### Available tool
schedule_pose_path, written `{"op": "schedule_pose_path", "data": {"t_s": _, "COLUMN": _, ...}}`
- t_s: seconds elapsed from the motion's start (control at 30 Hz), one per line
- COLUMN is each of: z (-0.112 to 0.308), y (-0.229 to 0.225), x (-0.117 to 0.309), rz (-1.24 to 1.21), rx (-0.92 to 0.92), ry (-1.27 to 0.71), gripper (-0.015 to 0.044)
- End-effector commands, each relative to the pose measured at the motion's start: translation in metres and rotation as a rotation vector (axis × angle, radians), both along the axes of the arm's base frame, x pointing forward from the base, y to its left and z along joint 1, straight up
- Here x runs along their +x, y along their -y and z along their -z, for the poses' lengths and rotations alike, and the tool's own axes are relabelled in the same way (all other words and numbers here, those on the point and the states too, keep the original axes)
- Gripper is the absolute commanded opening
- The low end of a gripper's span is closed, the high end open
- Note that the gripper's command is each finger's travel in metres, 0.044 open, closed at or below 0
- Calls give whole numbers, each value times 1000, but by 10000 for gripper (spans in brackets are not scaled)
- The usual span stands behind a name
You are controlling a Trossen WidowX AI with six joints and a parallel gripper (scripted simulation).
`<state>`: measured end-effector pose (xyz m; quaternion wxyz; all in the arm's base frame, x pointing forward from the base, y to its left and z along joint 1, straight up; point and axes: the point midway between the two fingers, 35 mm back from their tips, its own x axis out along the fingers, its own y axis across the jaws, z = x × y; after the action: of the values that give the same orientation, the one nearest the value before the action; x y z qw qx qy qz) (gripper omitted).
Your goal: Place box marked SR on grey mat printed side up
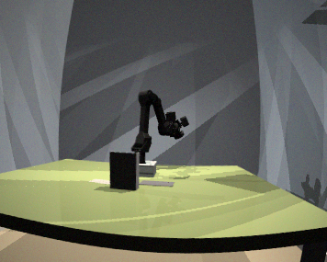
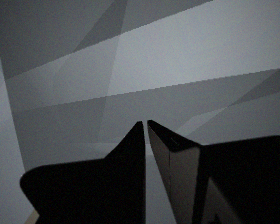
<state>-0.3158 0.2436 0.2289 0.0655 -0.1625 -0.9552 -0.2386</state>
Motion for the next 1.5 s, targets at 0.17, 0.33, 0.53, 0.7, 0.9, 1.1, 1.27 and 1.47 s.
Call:
{"op": "schedule_pose_path", "data": {"t_s": 0.17, "z": 7, "y": -40, "x": 33, "rz": 158, "rx": 52, "ry": 61, "gripper": 0}}
{"op": "schedule_pose_path", "data": {"t_s": 0.33, "z": 11, "y": -58, "x": 52, "rz": 236, "rx": 76, "ry": 97, "gripper": 0}}
{"op": "schedule_pose_path", "data": {"t_s": 0.53, "z": 13, "y": -83, "x": 79, "rz": 348, "rx": 127, "ry": 157, "gripper": 0}}
{"op": "schedule_pose_path", "data": {"t_s": 0.7, "z": 15, "y": -102, "x": 105, "rz": 445, "rx": 169, "ry": 217, "gripper": 0}}
{"op": "schedule_pose_path", "data": {"t_s": 0.9, "z": 19, "y": -113, "x": 126, "rz": 530, "rx": 188, "ry": 274, "gripper": 0}}
{"op": "schedule_pose_path", "data": {"t_s": 1.1, "z": 22, "y": -125, "x": 149, "rz": 598, "rx": 233, "ry": 344, "gripper": 0}}
{"op": "schedule_pose_path", "data": {"t_s": 1.27, "z": 24, "y": -135, "x": 173, "rz": 663, "rx": 275, "ry": 418, "gripper": 0}}
{"op": "schedule_pose_path", "data": {"t_s": 1.47, "z": 25, "y": -146, "x": 209, "rz": 761, "rx": 312, "ry": 507, "gripper": 0}}
